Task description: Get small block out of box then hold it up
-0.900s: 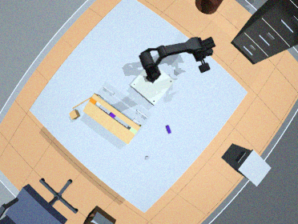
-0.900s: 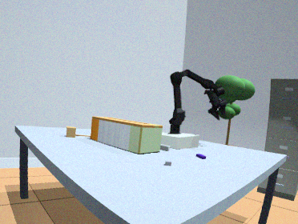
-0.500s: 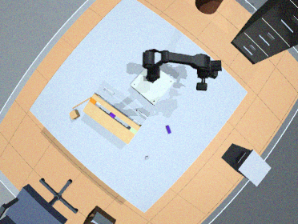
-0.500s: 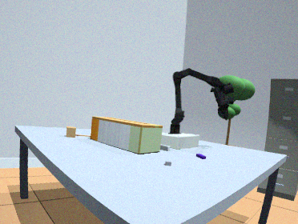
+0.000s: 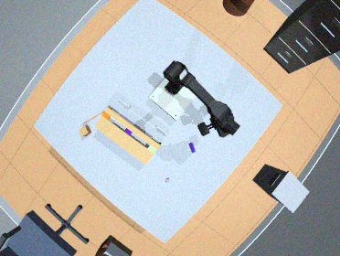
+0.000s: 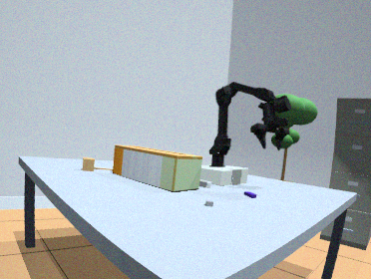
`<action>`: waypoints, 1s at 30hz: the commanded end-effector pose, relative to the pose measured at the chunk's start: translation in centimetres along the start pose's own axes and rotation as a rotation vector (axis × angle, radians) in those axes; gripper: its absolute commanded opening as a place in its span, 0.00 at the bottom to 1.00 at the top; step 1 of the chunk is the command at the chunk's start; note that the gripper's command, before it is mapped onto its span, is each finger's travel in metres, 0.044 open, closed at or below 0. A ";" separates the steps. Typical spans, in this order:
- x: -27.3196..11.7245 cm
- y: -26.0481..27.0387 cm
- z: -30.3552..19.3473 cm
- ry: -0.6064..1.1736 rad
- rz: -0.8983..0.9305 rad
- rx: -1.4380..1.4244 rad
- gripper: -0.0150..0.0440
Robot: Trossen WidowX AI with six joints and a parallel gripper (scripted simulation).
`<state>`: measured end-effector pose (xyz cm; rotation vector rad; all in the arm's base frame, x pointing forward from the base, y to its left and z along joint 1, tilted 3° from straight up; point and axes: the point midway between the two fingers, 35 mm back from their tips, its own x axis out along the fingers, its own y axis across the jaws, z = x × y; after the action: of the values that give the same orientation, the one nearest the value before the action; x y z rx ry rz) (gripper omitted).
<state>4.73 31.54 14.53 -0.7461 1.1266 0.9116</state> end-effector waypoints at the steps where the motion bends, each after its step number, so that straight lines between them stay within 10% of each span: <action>1: 0.6 -4.7 1.1 0.036 -0.019 0.208 0.93; 13: 1.1 -21.2 -0.3 0.150 -0.061 0.986 0.93; 30: -2.5 -38.8 -14.8 0.197 -0.041 2.058 0.93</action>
<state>32.36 4.74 14.61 0.6898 1.5385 -0.4676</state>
